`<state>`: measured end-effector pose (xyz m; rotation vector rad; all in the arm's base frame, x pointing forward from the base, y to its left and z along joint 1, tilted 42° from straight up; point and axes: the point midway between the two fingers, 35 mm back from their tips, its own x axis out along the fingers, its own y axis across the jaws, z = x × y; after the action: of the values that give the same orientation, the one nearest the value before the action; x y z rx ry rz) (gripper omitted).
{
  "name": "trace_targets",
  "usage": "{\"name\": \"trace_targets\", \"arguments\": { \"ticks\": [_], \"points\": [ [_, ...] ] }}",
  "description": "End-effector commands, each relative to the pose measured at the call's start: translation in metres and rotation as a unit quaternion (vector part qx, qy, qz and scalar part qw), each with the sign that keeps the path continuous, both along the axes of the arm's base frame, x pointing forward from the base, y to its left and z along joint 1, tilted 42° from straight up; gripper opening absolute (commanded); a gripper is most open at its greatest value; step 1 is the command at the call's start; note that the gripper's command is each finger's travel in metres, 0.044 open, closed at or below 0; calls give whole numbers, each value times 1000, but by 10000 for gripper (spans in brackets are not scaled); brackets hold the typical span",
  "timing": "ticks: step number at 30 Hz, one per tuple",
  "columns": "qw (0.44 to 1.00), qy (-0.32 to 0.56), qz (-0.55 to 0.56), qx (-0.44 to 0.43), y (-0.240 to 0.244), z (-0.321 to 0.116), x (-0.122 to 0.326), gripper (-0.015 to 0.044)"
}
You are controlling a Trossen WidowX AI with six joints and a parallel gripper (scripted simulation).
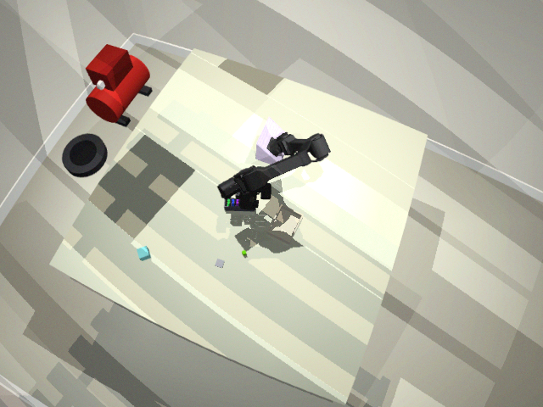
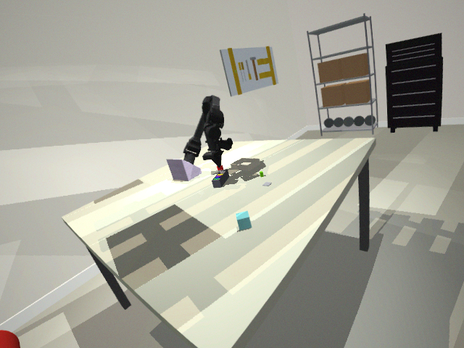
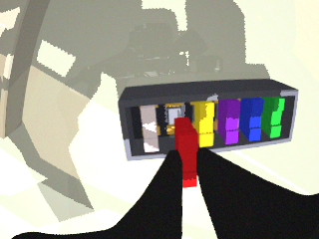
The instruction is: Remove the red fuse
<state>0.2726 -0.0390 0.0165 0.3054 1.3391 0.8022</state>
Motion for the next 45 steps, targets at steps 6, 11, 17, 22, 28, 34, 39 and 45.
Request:
{"name": "trace_targets", "arguments": {
  "ticks": [6,11,17,22,28,34,39,45],
  "points": [
    [1000,-3,2,-3,-10,10,1,0],
    [1000,-3,2,-3,-15,16,1,0],
    [1000,-2,2,-6,-4,28,7,0],
    [1000,-2,1,-10,20,51,17,0],
    [1000,-3,0,-11,52,79,24,0],
    [1000,-4,0,-7,85,109,24,0],
    [1000,-3,2,0,113,133,19,0],
    [1000,-3,2,1,117,135,18,0]
  ]
}}
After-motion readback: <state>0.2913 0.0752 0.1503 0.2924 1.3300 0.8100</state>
